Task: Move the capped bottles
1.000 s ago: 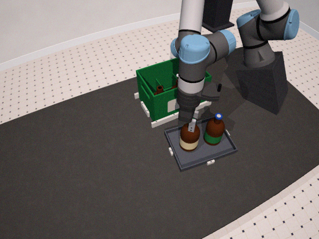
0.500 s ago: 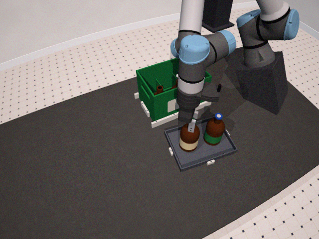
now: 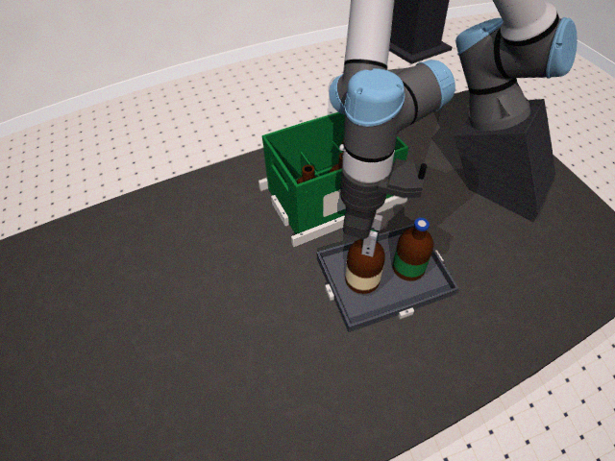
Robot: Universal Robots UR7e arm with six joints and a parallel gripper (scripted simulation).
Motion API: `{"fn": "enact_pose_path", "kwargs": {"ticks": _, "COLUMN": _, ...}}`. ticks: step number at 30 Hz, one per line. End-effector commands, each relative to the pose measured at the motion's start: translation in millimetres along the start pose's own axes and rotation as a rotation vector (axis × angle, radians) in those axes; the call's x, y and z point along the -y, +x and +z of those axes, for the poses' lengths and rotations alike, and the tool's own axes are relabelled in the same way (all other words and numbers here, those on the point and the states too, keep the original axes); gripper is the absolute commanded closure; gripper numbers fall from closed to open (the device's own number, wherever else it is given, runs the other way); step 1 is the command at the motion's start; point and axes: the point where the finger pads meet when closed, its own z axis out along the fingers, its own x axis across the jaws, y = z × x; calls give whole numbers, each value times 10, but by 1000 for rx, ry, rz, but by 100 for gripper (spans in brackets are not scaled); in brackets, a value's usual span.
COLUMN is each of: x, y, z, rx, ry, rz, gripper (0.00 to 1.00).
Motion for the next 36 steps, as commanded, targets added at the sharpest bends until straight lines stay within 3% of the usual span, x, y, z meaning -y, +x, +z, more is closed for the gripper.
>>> {"fn": "enact_pose_path", "kwargs": {"ticks": 1, "x": 12, "y": -23, "z": 59, "rx": 5, "ry": 3, "rz": -1, "gripper": 100}}
{"fn": "enact_pose_path", "kwargs": {"ticks": 36, "x": 12, "y": -23, "z": 126, "rx": 5, "ry": 3, "rz": -1, "gripper": 100}}
